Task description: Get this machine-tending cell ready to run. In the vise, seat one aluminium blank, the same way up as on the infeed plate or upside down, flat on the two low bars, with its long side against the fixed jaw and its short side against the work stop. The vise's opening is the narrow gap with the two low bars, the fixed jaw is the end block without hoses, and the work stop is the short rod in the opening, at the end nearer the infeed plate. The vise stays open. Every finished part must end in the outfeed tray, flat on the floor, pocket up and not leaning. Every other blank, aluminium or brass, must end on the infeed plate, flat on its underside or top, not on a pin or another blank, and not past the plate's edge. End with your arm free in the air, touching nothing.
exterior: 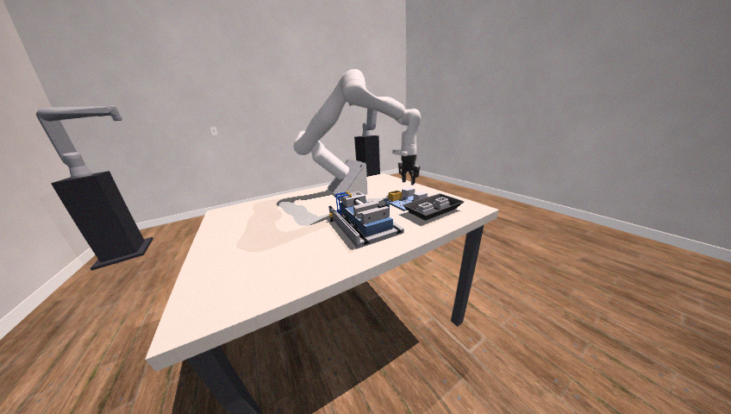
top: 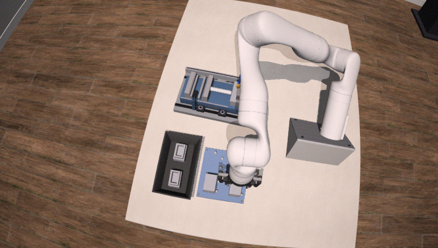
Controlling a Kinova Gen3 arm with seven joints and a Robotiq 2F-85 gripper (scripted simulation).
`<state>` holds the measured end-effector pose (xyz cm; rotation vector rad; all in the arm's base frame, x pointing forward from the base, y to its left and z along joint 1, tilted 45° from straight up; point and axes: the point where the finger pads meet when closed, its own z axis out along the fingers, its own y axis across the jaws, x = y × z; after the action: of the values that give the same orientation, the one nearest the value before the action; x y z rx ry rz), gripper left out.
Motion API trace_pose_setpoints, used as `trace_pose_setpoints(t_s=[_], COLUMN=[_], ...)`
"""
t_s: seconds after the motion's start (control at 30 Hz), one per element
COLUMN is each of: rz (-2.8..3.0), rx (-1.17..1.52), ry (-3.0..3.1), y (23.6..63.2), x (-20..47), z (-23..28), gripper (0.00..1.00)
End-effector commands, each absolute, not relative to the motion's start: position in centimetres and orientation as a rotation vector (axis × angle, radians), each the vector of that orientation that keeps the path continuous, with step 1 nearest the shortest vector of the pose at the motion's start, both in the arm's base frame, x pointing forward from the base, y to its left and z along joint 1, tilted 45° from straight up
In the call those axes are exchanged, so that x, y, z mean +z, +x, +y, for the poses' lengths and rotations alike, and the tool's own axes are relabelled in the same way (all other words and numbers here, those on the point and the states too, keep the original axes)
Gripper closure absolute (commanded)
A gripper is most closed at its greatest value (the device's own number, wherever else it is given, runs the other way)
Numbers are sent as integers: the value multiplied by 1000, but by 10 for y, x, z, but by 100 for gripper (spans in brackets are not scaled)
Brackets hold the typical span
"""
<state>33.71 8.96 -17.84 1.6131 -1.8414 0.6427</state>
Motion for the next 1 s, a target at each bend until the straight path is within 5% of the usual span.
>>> trace_pose_setpoints(t_s=[0.0, 0.97], rz=[-1850, -1854], rx=[646, 647], ry=[1608, 1609], y=[337, 338], x=[-186, -190], z=[82, 78], gripper=[33, 33])
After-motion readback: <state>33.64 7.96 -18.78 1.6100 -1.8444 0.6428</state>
